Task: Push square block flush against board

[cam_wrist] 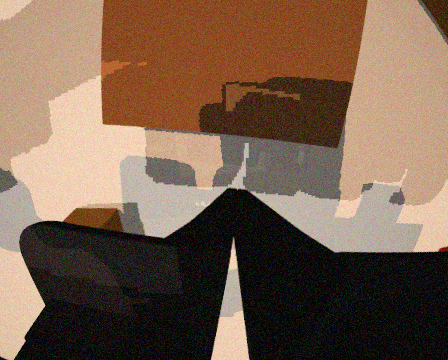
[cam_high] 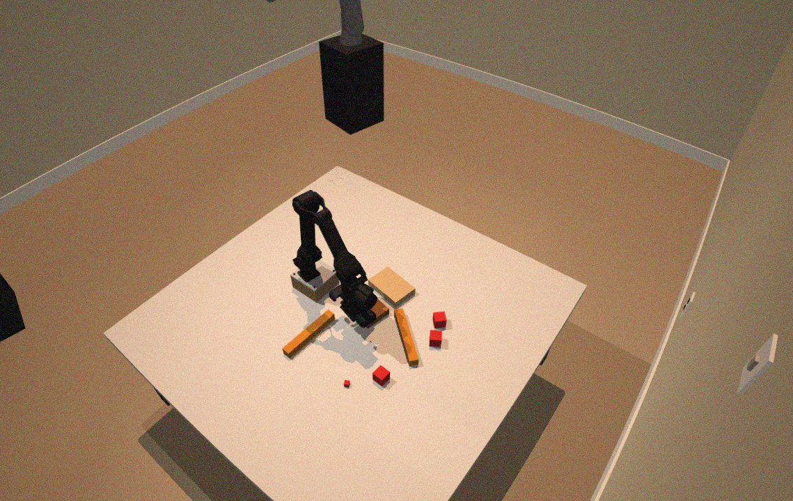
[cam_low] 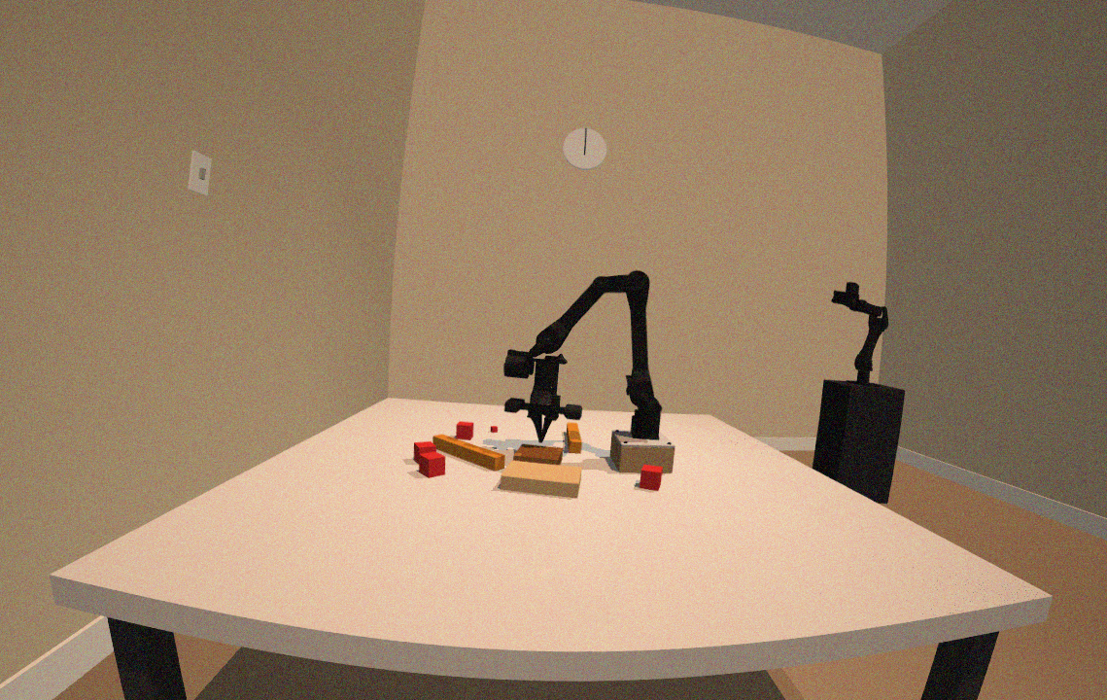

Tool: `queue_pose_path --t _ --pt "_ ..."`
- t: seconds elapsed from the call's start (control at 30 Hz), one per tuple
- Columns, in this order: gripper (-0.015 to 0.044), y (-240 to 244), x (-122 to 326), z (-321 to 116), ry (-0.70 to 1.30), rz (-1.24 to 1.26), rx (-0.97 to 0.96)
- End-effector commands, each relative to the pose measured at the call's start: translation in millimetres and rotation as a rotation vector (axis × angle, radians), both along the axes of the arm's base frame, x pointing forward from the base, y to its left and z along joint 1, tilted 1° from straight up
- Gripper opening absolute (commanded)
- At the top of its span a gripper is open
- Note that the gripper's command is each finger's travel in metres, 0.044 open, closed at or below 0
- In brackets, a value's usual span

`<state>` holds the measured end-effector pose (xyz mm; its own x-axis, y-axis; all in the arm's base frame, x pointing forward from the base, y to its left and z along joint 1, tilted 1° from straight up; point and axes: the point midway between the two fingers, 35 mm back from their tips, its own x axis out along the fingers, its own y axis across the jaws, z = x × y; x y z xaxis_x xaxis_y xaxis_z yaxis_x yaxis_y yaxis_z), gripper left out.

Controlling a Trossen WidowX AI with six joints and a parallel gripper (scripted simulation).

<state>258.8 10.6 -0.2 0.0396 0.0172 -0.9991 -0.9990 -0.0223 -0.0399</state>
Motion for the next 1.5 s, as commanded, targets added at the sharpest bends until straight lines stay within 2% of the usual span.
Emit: queue_pose_path --t 0.0,1.13,1.47 --pt "0.0000 -0.1 -7.7 -24.9 0.023 0.009 -0.001" --pt "0.0000 46.9 -8.7 -24.0 0.023 0.009 0.003" --pt "0.0000 34.6 -7.2 -24.2 0.023 0.009 0.002"
